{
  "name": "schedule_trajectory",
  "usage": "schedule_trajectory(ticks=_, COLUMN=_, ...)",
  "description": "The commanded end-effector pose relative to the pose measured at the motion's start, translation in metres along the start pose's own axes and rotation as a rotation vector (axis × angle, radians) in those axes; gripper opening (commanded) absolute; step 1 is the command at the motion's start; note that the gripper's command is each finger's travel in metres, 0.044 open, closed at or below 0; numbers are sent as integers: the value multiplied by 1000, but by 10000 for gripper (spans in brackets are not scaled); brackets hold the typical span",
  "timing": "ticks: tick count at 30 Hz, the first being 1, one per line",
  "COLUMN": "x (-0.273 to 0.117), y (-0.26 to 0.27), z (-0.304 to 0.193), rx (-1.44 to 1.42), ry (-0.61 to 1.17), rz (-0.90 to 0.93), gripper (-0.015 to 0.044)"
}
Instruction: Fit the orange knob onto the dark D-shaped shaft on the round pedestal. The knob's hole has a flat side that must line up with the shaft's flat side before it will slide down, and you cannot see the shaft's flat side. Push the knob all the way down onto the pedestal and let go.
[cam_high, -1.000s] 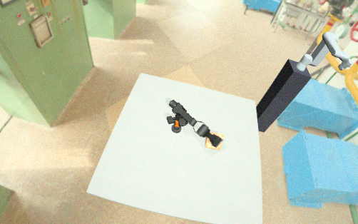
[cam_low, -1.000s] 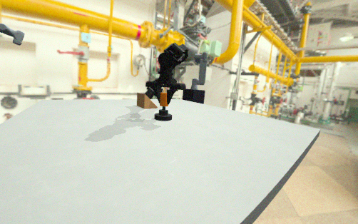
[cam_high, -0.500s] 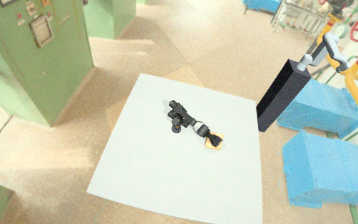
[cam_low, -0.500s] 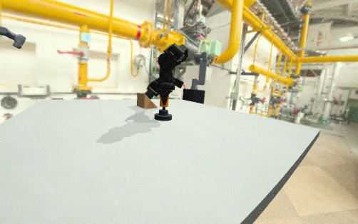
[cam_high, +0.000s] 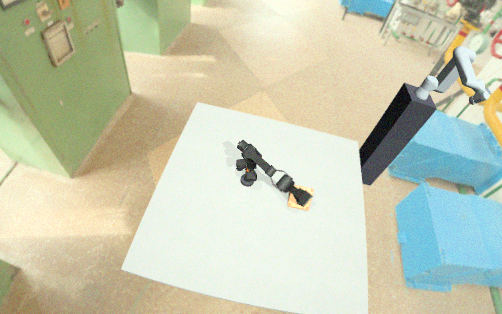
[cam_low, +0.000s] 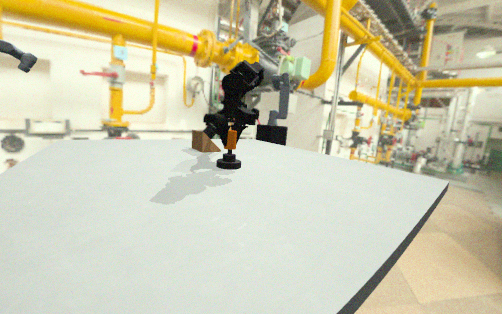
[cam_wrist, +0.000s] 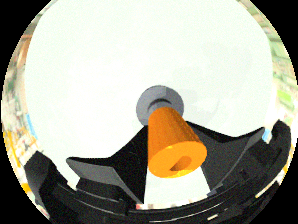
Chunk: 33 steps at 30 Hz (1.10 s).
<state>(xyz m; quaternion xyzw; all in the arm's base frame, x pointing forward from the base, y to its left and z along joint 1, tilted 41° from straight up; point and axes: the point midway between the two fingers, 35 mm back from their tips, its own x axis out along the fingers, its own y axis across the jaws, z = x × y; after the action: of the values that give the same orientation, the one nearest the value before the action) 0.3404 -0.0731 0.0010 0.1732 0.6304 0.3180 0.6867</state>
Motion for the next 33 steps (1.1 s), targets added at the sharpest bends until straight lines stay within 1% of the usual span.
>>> schedule_trajectory(ticks=1, x=-1, y=2, z=-2, rx=358, ry=0, rz=-2, gripper=0)
schedule_trajectory(ticks=33, x=2, y=1, z=-1, rx=379, ry=0, rz=-2, gripper=0)
